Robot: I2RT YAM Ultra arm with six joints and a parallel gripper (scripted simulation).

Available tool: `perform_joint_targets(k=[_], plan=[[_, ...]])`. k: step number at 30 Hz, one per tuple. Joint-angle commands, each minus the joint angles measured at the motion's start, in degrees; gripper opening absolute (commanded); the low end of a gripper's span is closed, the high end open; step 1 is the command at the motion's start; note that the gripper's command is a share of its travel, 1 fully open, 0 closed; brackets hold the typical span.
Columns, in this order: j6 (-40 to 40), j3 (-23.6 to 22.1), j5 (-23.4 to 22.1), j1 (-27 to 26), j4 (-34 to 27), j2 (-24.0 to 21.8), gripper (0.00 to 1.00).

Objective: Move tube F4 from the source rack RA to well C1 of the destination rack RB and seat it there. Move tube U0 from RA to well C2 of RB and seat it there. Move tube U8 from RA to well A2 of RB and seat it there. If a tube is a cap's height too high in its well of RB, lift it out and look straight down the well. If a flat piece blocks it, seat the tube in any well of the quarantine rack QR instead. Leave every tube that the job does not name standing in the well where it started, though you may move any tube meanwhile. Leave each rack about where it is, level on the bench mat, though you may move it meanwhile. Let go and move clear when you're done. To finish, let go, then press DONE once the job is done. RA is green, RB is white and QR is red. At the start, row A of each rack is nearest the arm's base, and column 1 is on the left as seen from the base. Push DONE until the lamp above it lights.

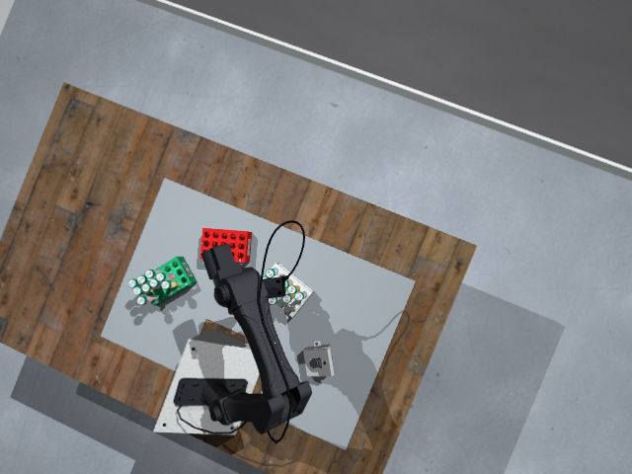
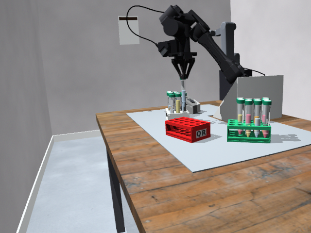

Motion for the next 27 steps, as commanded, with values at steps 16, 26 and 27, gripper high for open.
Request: perform_joint_targets(k=[16,26,27], plan=[[-0.9,-1.7,1.4,-0.1,1.1,-2.2,0.0],[-1.1,-2.2,1.5,-0.3,1.8,-2.0,0.0],[-1.2,-2.3,1.5,-0.3,1.9,-2.0,0.0]])
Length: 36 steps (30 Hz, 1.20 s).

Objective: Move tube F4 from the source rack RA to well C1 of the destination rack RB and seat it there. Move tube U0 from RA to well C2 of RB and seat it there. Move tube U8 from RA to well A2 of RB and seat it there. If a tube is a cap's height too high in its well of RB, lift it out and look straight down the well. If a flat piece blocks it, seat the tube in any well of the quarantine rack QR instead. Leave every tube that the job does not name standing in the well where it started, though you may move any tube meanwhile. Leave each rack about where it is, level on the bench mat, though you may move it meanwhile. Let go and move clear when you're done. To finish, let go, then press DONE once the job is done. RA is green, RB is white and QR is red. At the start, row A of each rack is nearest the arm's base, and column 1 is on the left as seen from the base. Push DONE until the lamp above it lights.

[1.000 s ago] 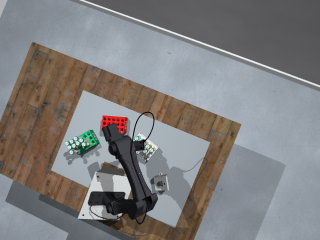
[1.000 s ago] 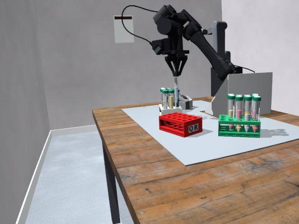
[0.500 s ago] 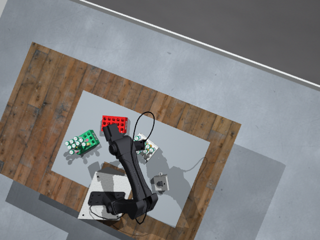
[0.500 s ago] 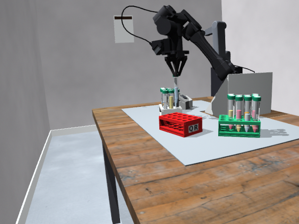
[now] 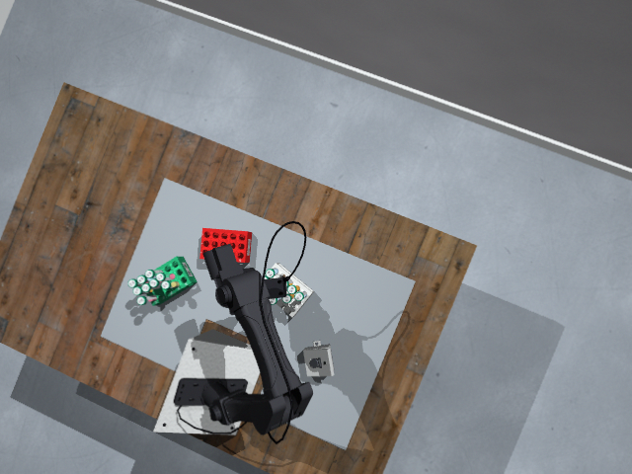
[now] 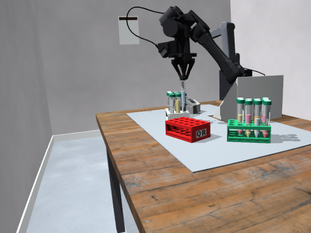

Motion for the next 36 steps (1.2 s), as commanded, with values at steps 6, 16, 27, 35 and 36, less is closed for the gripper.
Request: perform_joint_targets(k=[6,16,27,35,36], plan=[[-0.7,-1.8,1.3,0.4,1.6,-1.5,0.0],[-1.0,-2.3,1.5,0.1,2.3,-1.4,0.0],[-1.3,-1.2,1.6,0.0,3.1,-1.6,0.0],[-1.7,-3.4,1.7,-0.5,3.7,-1.6,0.0],[-1.7,-3.5,1.7,-0.5,3.8,-1.6,0.0]])
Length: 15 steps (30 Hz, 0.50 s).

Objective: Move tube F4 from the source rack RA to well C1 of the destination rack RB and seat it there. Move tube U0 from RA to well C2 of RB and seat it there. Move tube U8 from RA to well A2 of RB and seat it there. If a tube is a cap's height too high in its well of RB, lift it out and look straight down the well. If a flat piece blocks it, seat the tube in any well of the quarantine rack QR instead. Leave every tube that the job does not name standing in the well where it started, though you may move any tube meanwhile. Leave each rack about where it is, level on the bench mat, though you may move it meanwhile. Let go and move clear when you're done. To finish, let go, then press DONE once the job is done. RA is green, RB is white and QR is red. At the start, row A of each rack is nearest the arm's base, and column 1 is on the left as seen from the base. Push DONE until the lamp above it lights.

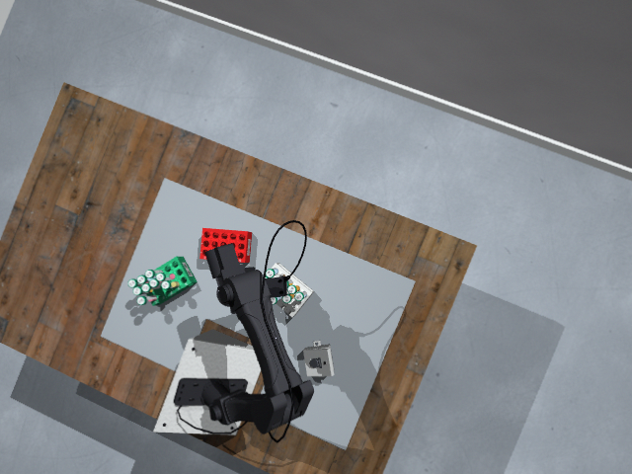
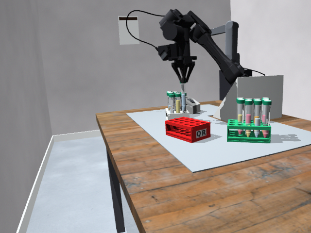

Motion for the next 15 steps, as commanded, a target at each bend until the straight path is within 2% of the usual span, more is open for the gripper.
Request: perform_joint_targets(k=[1,5,6,15], plan=[[-0.6,-1.5,1.3,0.5,1.2,-1.6,0.0],[-0.7,-1.7,1.3,0.2,1.3,-1.7,0.0],[-0.7,0.2,1.3,0.4,1.4,-1.8,0.0],[-1.2,-2.2,1.5,0.0,2.1,-1.7,0.0]])
